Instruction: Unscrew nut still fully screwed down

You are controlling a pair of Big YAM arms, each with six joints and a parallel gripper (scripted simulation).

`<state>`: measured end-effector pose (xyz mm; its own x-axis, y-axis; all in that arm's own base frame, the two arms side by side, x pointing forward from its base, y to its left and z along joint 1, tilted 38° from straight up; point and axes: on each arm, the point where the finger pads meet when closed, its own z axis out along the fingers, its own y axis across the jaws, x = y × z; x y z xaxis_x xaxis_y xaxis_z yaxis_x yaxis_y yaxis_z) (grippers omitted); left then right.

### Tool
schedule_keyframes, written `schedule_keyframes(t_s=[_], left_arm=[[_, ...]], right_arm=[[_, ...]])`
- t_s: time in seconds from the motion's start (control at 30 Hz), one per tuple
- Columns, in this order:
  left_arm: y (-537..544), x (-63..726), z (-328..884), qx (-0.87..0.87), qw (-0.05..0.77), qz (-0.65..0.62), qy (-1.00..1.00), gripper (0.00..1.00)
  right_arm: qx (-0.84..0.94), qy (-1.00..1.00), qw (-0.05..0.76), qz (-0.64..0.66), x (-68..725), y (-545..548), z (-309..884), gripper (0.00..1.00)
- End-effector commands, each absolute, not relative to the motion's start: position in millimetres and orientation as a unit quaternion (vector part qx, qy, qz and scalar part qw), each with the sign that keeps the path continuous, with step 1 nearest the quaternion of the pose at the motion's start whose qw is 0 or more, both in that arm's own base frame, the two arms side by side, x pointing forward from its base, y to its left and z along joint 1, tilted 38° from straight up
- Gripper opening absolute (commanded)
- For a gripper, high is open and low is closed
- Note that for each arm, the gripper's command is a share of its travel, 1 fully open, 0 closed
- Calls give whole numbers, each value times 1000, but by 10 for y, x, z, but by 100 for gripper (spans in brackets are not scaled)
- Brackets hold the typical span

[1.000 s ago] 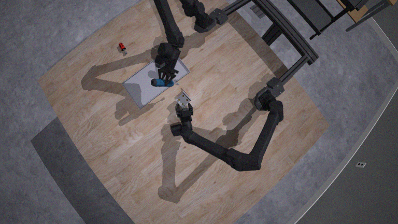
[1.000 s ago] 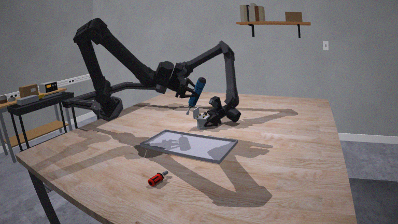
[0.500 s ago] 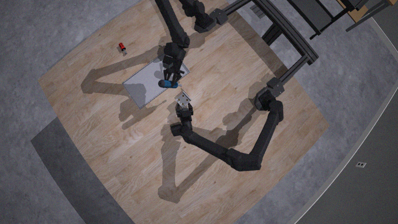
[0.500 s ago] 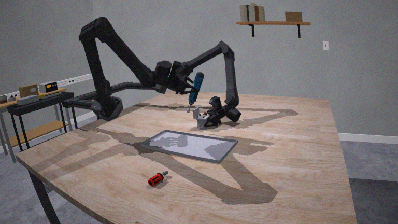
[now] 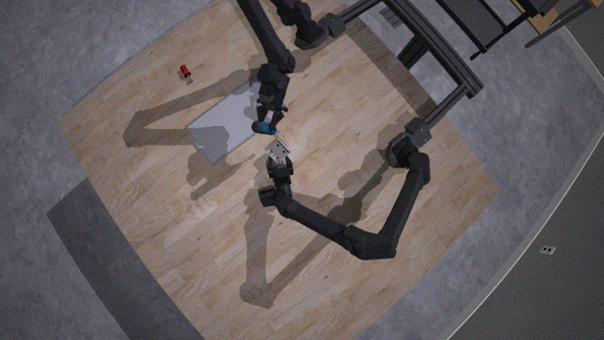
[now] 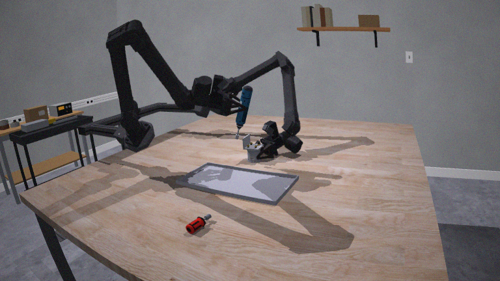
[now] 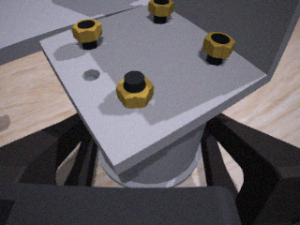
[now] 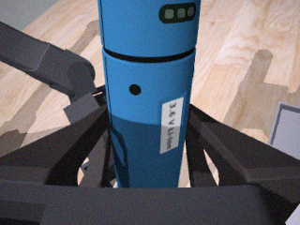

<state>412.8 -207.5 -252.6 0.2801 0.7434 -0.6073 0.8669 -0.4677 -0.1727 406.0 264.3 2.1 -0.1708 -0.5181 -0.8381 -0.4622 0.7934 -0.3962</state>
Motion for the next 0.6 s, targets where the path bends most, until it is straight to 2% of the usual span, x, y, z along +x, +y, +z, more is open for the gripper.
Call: schedule_keyframes(t_s=[0.0, 0.17, 0.57], left_arm=[[-2232, 4076, -2511, 804, 94, -320, 492, 59], [-2232, 4076, -2511, 804, 94, -320, 492, 59], [-2232, 4076, -2511, 804, 94, -320, 492, 59]], right_arm=[[-330, 724, 605, -10, 4134, 2950, 378, 42], [-353, 730, 585, -16, 3956, 2876, 134, 42], [-386, 677, 627, -8, 3844, 3210, 341, 42]])
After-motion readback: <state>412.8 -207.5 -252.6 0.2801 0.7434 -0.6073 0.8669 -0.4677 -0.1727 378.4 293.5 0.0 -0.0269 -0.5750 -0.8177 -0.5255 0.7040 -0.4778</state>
